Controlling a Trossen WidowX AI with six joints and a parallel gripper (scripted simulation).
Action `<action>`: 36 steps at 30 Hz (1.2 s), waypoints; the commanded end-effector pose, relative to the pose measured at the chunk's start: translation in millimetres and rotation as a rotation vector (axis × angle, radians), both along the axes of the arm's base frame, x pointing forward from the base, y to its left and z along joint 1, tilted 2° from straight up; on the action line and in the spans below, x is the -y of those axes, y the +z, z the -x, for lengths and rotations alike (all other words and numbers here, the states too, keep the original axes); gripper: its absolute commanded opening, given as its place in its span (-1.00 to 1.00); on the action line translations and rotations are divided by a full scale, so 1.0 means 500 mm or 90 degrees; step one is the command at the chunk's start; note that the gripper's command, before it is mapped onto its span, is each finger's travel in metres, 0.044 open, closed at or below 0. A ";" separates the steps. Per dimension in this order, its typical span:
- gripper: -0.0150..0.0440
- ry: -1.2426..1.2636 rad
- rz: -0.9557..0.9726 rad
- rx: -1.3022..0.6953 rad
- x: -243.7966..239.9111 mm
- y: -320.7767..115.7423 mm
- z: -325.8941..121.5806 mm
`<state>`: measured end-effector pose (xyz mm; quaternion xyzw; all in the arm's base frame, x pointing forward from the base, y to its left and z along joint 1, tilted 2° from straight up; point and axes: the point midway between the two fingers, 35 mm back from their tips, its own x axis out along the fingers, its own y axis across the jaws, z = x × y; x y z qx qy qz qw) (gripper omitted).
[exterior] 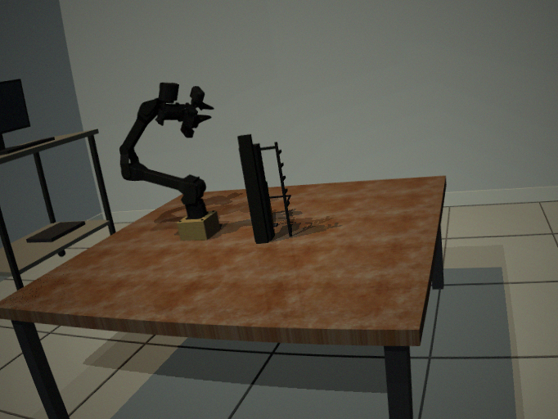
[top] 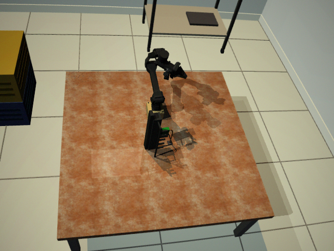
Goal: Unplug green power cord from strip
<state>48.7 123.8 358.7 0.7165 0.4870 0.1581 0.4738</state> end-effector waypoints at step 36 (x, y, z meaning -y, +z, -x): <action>0.05 1.239 0.819 0.808 0.074 -0.402 -0.419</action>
